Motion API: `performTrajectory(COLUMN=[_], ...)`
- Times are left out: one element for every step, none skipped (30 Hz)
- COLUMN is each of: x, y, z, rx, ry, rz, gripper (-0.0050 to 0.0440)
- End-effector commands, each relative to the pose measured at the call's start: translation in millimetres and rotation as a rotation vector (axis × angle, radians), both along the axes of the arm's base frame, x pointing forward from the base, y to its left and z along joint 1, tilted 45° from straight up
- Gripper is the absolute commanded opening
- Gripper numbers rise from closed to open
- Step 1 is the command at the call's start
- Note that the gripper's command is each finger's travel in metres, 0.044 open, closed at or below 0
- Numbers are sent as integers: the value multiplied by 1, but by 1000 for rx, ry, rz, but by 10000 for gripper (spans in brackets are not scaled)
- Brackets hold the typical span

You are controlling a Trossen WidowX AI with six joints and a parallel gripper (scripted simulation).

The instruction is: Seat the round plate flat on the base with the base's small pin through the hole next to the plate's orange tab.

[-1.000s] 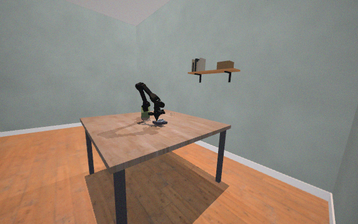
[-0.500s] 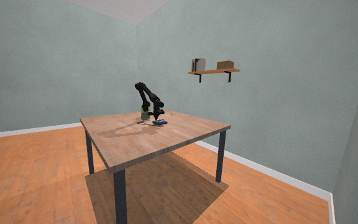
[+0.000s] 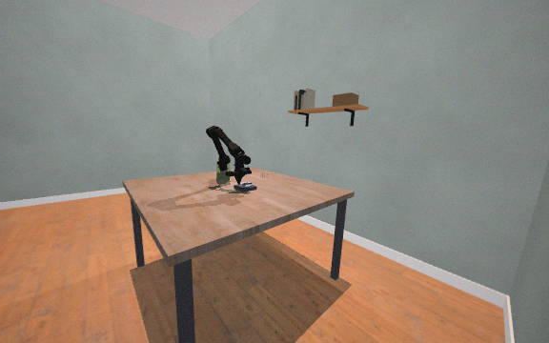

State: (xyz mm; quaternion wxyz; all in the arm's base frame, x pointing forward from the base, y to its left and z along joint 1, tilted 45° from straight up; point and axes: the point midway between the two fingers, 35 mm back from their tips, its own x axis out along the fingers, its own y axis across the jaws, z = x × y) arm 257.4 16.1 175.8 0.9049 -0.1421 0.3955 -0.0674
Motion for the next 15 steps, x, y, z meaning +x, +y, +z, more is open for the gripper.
performTrajectory(x=[-4,-4,-5,-6,-6,-7,-7,-8,-9,-9,-10,-10,-11,-11,-12], y=[0,0,0,0,0,0,0,0,0,0,0,0,0,0,0], z=[-3,-3,-3,-3,-4,-4,-5,-5,-5,-6,-6,-7,-7,-7,-8], rx=[3,4,5,5,5,4,4,4,3,3,3,3,4,3,3], ry=[3,-1,-4,-4,-4,-4,-4,-3,-3,-3,-3,-3,-3,-3,-3], rz=[-1,-1,-1,-1,-1,-2,-2,-2,-2,-3,-2,-3,-2,-3,-3], gripper=[-50,-50,-50,-50,-50,-50,-50,-50,-50,-50,-50,-50,-50,-50,-50])
